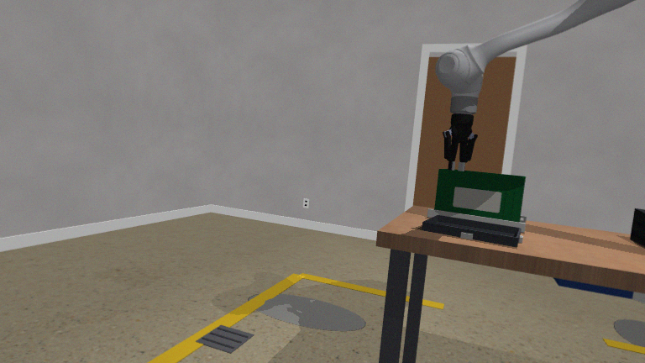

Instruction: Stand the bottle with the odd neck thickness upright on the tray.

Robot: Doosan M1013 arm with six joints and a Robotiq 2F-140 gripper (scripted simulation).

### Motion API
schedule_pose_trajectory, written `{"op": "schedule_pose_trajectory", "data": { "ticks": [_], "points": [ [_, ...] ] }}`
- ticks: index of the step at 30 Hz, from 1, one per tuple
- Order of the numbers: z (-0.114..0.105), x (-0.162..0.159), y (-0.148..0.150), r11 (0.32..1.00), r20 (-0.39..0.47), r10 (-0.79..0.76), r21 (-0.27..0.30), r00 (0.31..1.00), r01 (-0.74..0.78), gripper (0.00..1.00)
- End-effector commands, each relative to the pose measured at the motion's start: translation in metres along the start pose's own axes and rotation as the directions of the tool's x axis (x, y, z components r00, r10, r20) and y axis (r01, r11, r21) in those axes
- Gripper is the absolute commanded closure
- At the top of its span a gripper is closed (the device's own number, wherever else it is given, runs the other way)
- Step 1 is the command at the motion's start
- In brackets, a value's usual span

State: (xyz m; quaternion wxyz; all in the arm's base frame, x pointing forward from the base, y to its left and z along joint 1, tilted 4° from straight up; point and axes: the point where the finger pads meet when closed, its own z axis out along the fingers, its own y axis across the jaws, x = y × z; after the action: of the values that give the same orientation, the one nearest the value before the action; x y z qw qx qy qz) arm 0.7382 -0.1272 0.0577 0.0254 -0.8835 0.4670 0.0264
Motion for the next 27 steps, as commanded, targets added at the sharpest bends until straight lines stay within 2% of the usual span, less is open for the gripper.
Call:
{"op": "schedule_pose_trajectory", "data": {
  "ticks": [1,8,9,27],
  "points": [
    [0.0,-0.0001,0.0001,1.0,0.0,0.0,0.0,1.0,0.0,1.0],
    [0.0,-0.0001,0.0001,1.0,0.0,0.0,0.0,1.0,0.0,1.0],
    [0.0,-0.0001,0.0001,1.0,0.0,0.0,0.0,1.0,0.0,0.62],
    [0.0,-0.0001,0.0001,1.0,0.0,0.0,0.0,1.0,0.0,0.62]
  ]
}}
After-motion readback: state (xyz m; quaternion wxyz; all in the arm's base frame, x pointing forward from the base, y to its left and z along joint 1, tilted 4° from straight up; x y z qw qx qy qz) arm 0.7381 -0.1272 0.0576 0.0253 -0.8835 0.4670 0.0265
